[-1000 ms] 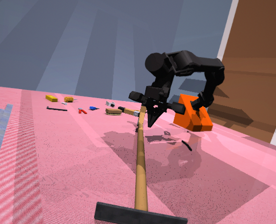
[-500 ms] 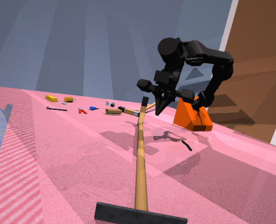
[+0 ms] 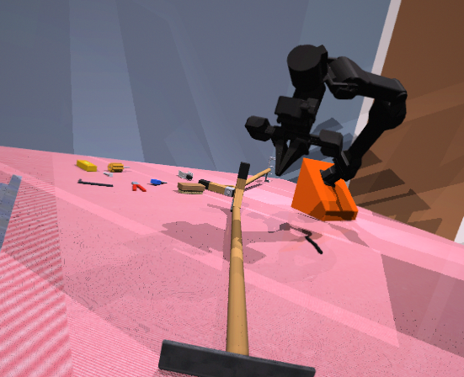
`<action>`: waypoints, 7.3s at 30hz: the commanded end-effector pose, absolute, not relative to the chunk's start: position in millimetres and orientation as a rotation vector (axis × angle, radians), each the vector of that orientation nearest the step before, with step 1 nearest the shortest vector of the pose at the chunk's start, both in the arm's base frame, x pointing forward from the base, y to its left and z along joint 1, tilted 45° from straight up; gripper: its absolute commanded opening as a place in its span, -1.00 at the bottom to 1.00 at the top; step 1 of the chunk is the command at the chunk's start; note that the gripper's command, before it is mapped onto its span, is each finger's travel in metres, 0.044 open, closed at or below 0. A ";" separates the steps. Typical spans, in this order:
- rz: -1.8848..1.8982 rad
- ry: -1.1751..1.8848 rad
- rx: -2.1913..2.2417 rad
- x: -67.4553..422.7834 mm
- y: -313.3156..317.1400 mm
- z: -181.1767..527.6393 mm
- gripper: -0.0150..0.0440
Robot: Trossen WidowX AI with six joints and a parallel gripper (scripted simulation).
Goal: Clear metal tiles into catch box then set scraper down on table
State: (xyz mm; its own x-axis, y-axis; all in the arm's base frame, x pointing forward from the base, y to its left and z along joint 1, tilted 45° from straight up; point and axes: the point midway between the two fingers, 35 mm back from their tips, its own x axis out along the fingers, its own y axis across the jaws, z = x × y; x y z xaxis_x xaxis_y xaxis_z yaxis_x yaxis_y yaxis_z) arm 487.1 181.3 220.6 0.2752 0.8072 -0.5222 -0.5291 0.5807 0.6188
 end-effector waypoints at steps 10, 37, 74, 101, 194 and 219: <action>0.912 0.907 0.377 483.5 184.6 217.6 -0.49; 0.912 0.909 0.373 485.2 234.8 168.2 -0.49; 0.915 0.903 0.385 474.0 287.8 115.7 -0.49; 0.915 0.903 0.383 498.7 281.6 107.4 -0.49; 0.911 0.899 0.379 555.8 194.7 146.6 -0.49; 0.861 0.935 0.415 521.5 155.8 173.4 -0.49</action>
State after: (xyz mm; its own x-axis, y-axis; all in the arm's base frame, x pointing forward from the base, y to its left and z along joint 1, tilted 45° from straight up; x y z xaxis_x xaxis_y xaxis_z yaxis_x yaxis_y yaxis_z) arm 529.5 161.7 170.6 0.3081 0.7937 -0.5245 -0.4683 0.6064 0.6426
